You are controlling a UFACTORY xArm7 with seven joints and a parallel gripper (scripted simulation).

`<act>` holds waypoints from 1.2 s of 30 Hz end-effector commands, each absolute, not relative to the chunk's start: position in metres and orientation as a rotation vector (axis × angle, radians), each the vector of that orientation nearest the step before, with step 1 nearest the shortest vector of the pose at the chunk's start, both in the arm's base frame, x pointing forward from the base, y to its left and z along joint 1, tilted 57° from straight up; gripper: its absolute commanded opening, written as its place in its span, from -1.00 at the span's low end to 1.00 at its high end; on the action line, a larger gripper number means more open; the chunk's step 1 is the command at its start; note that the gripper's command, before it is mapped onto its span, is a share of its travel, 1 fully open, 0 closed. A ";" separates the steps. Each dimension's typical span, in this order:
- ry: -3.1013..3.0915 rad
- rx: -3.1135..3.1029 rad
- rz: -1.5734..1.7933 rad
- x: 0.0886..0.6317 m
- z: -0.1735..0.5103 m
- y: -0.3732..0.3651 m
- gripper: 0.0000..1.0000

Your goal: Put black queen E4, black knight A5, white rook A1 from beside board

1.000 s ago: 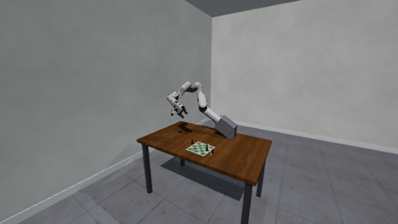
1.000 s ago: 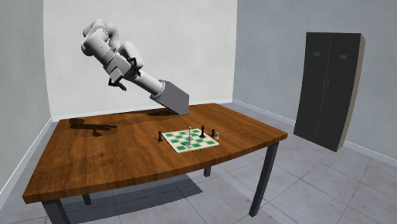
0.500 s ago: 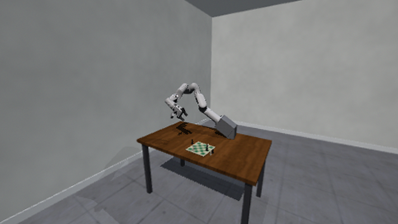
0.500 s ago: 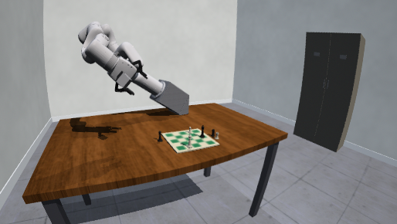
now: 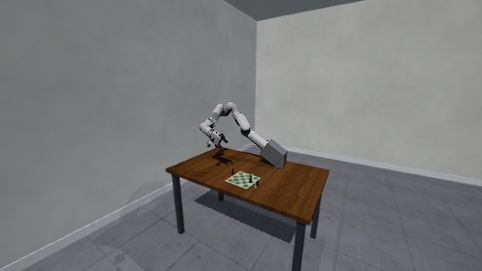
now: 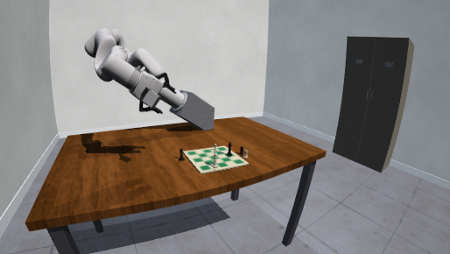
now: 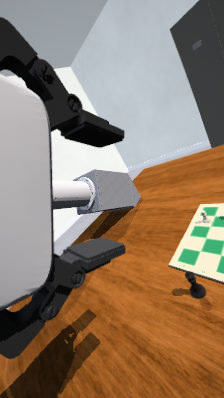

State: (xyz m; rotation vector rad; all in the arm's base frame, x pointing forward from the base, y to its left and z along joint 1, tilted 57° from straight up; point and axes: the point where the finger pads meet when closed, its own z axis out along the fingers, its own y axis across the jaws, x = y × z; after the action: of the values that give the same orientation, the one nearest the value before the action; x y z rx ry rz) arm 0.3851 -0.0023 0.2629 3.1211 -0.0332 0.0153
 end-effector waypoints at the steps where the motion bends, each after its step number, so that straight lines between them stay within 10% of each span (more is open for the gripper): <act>1: -0.021 3.123 0.015 0.390 0.261 -0.001 1.00; 36: 0.263 3.224 -0.071 0.406 0.252 -0.021 1.00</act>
State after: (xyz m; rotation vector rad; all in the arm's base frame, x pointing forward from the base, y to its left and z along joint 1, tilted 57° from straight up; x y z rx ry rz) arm 0.4046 -0.0219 0.2501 3.2174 0.2221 -0.0661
